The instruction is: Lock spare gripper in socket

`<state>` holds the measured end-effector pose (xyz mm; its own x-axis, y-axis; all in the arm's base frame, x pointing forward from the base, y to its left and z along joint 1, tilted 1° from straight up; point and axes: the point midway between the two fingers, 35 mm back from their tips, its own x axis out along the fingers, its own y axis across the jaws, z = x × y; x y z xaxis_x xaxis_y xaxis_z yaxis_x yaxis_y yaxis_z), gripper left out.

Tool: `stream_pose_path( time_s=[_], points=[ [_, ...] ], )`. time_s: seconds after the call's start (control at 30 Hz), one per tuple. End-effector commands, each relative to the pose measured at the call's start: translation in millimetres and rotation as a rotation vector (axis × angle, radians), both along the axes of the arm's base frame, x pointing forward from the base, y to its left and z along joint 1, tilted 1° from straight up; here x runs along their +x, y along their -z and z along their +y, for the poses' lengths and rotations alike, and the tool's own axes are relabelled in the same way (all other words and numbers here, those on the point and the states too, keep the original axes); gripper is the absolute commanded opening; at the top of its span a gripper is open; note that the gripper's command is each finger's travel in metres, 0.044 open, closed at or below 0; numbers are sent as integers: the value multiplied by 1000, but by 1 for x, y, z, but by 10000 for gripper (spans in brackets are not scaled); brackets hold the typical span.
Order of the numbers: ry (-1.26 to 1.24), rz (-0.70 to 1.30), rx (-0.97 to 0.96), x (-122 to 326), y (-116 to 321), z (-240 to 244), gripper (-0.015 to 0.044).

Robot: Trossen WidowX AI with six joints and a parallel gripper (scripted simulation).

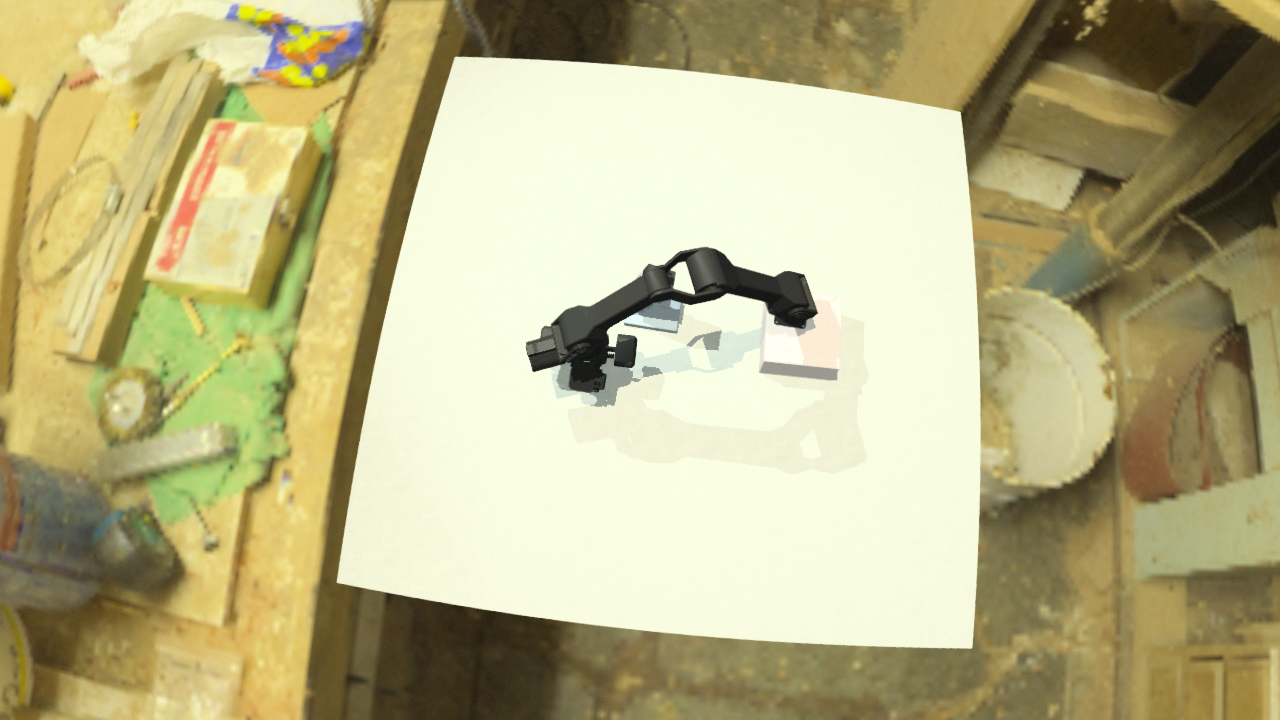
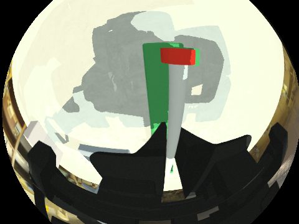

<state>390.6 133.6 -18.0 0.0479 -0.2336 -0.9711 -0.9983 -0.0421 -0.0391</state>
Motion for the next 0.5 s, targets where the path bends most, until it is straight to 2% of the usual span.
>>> stream_pose_path(
  time_s=[0.0, 0.47],
  points=[
    [0, 1, 4, 0, -3, 1, 0],
    [0, 1, 4, -1, -59, -1, 0]
  ],
)
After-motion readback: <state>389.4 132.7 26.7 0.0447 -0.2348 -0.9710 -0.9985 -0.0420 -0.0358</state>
